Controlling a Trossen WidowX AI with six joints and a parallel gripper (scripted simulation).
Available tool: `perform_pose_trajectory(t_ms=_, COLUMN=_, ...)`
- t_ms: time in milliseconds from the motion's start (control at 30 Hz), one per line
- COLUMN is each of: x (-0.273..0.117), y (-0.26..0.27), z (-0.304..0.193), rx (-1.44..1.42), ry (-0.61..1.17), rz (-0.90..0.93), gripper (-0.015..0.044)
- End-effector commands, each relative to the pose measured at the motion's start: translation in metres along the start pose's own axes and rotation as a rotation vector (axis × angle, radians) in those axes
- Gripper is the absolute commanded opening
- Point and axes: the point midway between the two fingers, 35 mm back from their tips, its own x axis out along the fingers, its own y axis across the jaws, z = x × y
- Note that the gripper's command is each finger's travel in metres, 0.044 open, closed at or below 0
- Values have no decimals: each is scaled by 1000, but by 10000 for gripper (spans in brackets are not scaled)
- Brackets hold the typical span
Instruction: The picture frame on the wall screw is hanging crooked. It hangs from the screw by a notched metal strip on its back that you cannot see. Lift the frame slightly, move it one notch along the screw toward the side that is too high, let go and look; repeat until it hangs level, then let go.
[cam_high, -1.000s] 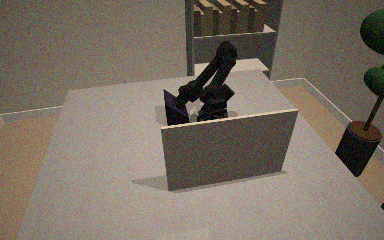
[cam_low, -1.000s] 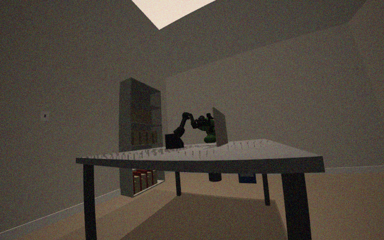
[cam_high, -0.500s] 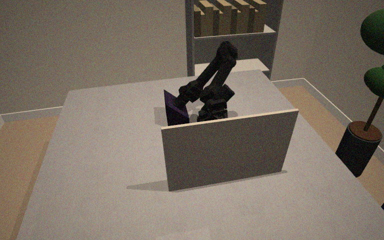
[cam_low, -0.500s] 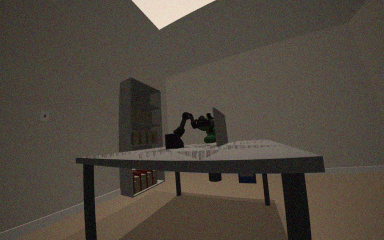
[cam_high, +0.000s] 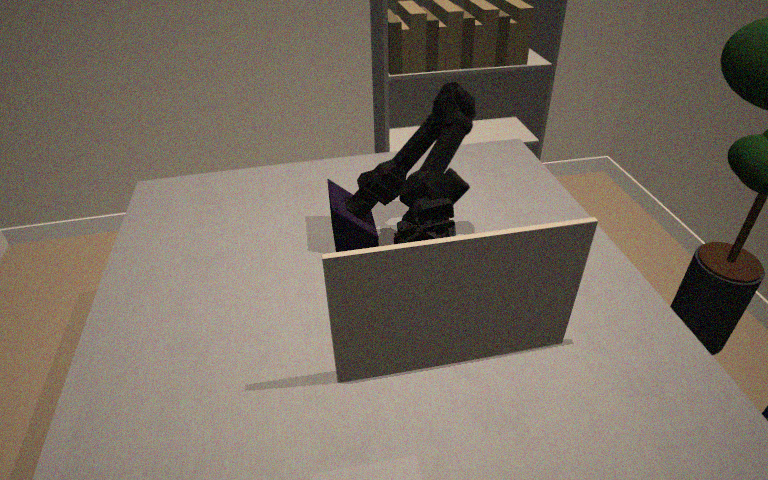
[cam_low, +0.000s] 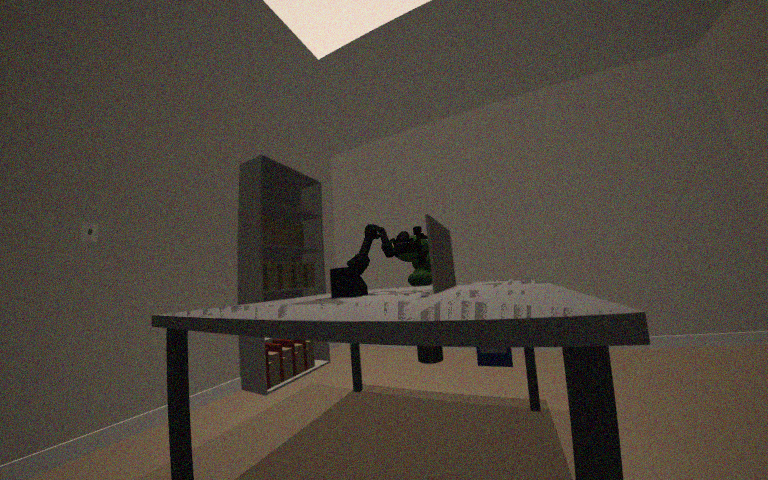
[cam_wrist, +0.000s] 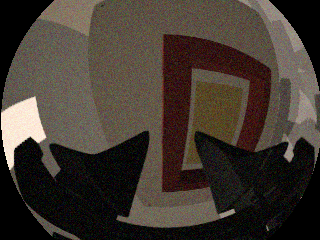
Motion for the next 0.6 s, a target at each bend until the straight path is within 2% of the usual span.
perform_pose_trajectory(t_ms=0, x=1, y=-1, z=0, rx=6, ry=-2, rz=1, gripper=213)
perform_pose_trajectory(t_ms=567, x=1, y=-1, z=0, rx=6, ry=-2, rz=1, gripper=100)
